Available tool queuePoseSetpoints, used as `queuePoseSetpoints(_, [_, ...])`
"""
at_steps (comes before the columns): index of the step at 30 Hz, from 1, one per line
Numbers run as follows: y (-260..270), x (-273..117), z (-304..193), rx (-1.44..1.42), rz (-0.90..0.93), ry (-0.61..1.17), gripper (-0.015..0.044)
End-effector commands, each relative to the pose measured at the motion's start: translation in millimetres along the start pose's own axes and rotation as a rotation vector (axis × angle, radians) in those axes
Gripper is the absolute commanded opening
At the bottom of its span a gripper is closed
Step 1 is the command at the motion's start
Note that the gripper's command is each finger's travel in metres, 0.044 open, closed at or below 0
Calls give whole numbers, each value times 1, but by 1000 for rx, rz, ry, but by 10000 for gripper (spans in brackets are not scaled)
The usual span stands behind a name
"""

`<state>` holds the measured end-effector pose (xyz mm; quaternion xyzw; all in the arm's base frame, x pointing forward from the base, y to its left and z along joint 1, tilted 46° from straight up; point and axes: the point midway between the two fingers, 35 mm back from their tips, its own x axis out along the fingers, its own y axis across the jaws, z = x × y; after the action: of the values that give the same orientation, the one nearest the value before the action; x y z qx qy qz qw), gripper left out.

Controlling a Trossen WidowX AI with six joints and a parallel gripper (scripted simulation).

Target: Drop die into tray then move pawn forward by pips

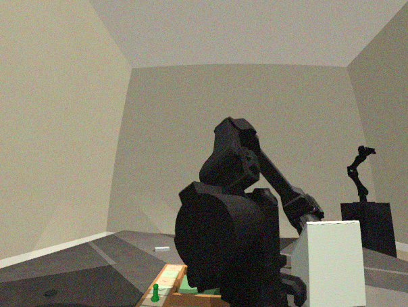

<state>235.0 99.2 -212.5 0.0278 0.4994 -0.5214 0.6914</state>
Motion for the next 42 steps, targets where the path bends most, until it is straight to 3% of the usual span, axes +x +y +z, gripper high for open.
queuePoseSetpoints(1, [-2, 8, 0, -6, -5, -6, 275])
queuePoseSetpoints(6, [-3, 13, 0, -6, -6, -6, 275])
queuePoseSetpoints(12, [-3, 13, 0, -6, -6, -6, 118])
queuePoseSetpoints(19, [-3, 13, 0, -6, -6, -6, 71])
queuePoseSetpoints(22, [-1, 9, 0, -6, -5, -6, 0])
queuePoseSetpoints(38, [11, -106, -1, -8, -2, -1, 0])
queuePoseSetpoints(42, [10, -110, -1, -7, -3, -2, 0])
